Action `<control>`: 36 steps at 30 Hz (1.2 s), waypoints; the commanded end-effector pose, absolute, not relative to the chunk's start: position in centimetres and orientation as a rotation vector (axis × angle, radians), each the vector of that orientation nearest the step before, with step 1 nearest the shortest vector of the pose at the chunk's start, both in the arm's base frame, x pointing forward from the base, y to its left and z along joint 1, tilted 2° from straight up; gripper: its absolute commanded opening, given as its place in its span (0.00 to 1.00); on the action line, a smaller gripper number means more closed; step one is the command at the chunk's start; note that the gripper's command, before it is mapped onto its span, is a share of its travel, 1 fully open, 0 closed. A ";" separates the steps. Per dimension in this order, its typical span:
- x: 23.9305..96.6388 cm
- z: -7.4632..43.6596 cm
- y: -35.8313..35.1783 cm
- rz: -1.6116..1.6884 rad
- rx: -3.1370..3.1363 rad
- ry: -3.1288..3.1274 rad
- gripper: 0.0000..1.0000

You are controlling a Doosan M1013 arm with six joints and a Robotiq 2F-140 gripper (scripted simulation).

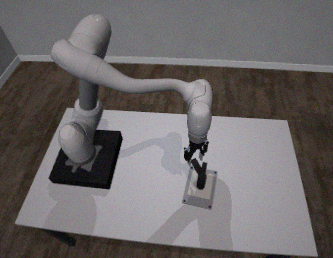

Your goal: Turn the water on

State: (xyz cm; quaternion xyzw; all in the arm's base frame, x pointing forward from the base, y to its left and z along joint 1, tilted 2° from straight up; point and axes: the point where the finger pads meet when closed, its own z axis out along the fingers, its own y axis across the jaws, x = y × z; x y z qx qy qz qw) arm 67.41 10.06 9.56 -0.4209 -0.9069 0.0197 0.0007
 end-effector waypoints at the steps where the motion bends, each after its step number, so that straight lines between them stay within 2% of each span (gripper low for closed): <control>1: 67.4 9.2 10.0 0.062 -1.322 -2.848 0.43; 36: 67.3 5.7 9.9 0.062 -1.322 -2.848 0.43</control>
